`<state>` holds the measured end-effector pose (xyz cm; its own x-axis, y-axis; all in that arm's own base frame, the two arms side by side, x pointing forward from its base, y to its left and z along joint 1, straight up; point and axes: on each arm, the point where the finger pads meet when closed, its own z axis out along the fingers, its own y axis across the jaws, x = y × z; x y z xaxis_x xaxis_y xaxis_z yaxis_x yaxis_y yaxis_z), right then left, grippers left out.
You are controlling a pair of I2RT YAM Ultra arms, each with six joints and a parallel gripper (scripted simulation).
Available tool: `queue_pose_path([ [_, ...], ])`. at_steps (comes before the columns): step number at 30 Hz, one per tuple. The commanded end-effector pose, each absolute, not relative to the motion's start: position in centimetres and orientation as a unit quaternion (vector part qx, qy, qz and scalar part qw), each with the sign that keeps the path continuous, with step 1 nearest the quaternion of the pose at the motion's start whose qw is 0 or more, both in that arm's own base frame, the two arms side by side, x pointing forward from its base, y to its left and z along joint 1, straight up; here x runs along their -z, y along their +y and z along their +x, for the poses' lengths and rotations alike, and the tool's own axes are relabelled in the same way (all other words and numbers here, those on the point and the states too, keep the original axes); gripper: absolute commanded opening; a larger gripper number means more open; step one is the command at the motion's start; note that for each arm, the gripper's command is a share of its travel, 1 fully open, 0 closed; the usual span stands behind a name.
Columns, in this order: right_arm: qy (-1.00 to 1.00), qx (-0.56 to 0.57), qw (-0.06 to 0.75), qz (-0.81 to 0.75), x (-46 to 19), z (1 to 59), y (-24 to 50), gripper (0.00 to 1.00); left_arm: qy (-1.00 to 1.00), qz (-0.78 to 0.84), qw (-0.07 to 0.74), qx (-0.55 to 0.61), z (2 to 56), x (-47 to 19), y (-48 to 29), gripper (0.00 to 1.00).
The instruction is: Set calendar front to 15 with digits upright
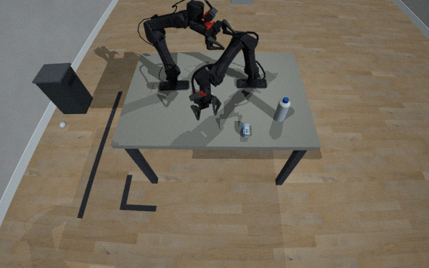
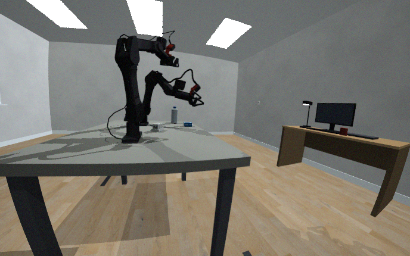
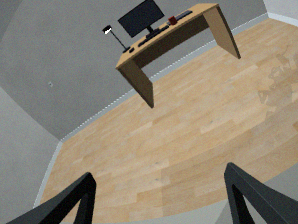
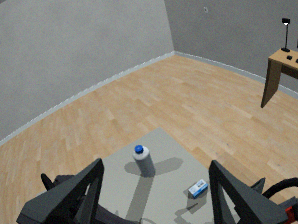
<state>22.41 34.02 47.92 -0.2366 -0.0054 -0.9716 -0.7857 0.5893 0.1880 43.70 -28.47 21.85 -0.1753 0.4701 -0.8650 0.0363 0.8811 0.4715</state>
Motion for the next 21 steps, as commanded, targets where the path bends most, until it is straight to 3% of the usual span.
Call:
queue_pose_path([
  [1,0.633,-0.384,0.578,-0.344,-51.7,19.7,35.9,1.0,0.744,0.164,0.625,-0.171,43.7,-22.6,-28.5,1.0],
  [12,0.444,-0.44,0.584,-0.518,-54.2,7.0,41.5,1.0,0.744,0.164,0.625,-0.171,43.7,-22.6,-28.5,1.0],
  [17,0.393,-0.464,0.517,-0.602,-49.5,-2.8,45.7,1.0,0.744,0.164,0.625,-0.171,43.7,-22.6,-28.5,1.0],
  [19,0.393,-0.464,0.517,-0.602,-49.5,-2.8,45.7,1.0,0.744,0.164,0.625,-0.171,43.7,-22.6,-28.5,1.0],
  [21,0.373,-0.476,0.457,-0.652,-46.1,-7.9,46.4,1.0,0.744,0.164,0.625,-0.171,43.7,-22.6,-28.5,1.0],
])
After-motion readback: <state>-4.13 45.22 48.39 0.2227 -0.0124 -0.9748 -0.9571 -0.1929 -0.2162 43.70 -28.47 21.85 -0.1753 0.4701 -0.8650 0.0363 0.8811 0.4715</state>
